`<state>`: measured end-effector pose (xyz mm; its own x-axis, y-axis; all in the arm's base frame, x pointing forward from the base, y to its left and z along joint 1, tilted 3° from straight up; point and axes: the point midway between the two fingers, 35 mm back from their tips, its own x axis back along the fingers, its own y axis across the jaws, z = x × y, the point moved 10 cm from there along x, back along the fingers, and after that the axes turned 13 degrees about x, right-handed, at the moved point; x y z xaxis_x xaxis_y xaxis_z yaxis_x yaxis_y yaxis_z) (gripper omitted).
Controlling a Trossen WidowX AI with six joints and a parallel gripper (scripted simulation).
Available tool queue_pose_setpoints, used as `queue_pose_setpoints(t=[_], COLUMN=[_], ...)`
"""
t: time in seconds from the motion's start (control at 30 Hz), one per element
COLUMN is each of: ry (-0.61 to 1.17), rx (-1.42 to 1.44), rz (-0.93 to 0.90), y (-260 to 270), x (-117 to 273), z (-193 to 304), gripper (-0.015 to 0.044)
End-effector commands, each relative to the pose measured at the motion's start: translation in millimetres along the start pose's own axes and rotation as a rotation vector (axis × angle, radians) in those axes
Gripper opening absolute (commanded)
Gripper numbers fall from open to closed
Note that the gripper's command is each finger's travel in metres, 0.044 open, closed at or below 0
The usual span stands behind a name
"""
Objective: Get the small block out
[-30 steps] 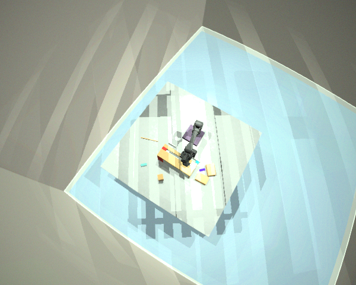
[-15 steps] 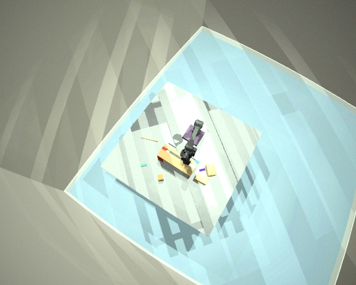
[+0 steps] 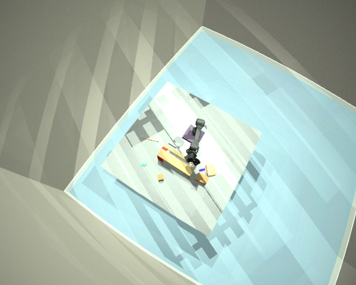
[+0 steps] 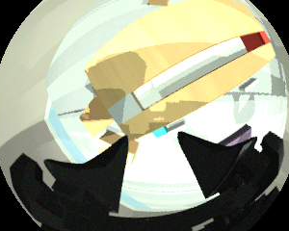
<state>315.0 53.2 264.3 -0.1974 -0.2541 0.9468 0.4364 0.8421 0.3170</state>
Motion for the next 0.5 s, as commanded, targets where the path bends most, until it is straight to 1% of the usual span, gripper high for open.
queue_pose_setpoints(t=[0.0,0.3,0.47], ry=[-0.058,-0.058,-0.043], rx=[0.536,1.489,1.790], rz=[0.046,0.168,0.221], y=[11,22,25], x=[1,-1,-1], z=[13,36,45], gripper=[0.0285,0.0285,0.0285])
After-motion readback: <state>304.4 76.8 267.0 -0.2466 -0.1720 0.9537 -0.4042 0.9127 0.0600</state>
